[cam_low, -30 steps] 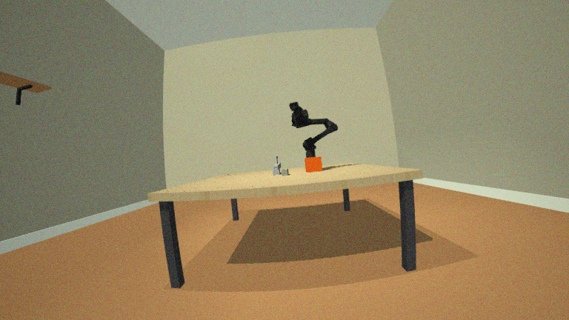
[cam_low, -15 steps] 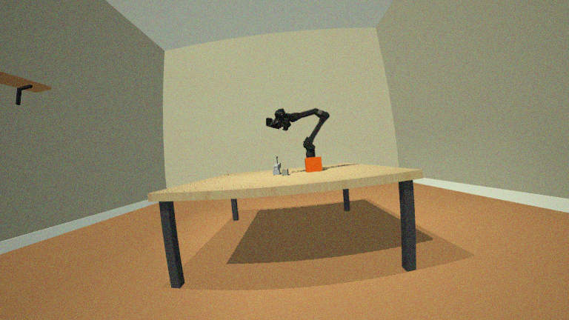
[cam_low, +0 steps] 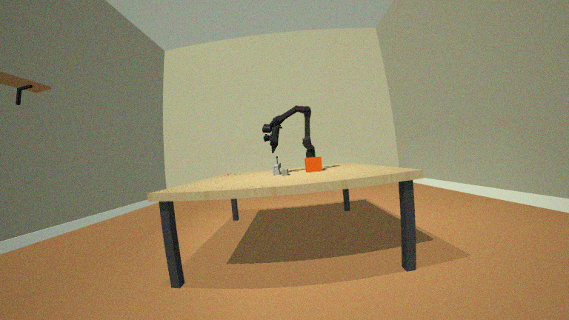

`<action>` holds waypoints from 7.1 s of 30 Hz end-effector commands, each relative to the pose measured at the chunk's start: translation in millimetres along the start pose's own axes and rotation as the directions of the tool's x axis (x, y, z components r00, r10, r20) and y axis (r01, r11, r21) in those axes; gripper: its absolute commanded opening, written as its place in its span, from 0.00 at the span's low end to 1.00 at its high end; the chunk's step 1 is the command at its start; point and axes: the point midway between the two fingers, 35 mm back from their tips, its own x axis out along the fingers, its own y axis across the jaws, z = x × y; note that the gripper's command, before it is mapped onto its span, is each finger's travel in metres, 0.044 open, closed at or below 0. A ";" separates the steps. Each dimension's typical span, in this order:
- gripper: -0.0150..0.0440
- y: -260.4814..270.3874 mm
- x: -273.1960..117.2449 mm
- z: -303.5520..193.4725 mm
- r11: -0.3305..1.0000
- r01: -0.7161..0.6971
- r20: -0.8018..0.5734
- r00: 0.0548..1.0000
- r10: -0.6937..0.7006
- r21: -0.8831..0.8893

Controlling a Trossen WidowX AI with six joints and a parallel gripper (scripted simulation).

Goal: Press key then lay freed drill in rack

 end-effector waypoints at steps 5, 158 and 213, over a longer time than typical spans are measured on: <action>0.25 -31.1 8.3 -25.2 0.984 0.121 -0.216 0.972 -0.090 0.133; 1.00 99.5 151.7 -35.3 0.156 -0.202 -0.216 0.973 -0.077 -0.967; 0.25 142.4 157.7 -28.3 0.156 -0.202 -0.215 0.974 -0.073 -0.967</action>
